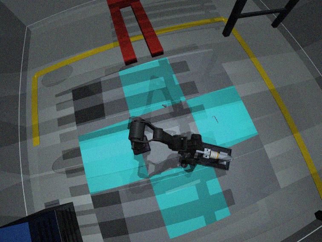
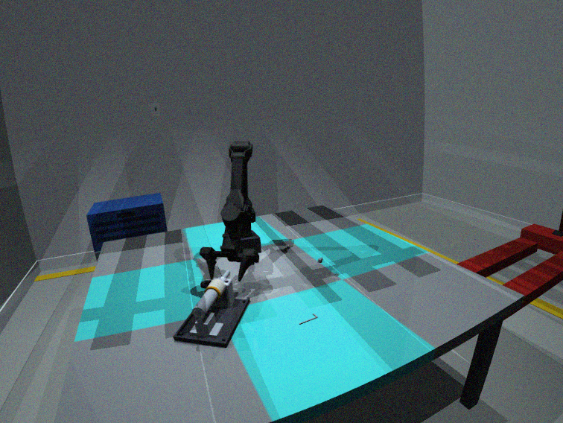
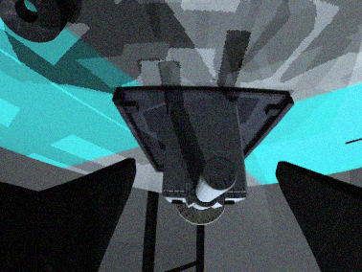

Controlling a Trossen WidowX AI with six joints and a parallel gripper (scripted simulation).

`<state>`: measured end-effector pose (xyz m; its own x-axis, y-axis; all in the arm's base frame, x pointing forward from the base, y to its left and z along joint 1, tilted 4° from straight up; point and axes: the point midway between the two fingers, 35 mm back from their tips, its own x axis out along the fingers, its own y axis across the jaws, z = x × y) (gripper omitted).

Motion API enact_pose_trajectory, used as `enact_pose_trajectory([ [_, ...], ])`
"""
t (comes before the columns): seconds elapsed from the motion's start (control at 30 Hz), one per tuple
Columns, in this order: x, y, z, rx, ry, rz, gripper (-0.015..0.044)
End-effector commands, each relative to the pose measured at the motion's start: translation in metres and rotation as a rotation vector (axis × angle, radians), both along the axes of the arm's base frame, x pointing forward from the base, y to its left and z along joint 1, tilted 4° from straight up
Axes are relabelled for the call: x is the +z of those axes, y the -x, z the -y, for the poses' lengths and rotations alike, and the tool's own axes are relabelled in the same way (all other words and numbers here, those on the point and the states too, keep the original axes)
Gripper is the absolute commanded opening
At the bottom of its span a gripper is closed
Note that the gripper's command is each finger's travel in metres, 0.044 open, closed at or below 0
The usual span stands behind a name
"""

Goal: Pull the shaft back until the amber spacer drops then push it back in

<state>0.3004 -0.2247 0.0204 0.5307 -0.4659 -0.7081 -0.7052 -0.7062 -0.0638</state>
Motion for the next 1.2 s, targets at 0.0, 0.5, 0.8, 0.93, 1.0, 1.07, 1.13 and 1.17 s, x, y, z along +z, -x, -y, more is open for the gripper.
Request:
enact_pose_trajectory([
  [0.0,-0.0044,-0.0034,0.0024,0.006,0.000,-0.002,0.0440],
  [0.5,-0.0116,-0.0086,0.0071,0.006,0.000,-0.002,0.0440],
  [0.8,-0.0112,-0.0078,0.0068,0.000,-0.001,-0.002,0.0282],
  [0.93,-0.0112,-0.0078,0.0068,0.000,-0.001,-0.002,0.0177],
  [1.0,-0.0112,-0.0078,0.0068,0.000,-0.001,-0.002,0.0125],
  [1.07,-0.0112,-0.0078,0.0068,0.000,-0.001,-0.002,0.0072],
  [1.13,-0.0112,-0.0078,0.0068,0.000,-0.001,-0.002,0.0020],
  [1.17,-0.0112,-0.0078,0.0068,0.000,-0.001,-0.002,0.0013],
])
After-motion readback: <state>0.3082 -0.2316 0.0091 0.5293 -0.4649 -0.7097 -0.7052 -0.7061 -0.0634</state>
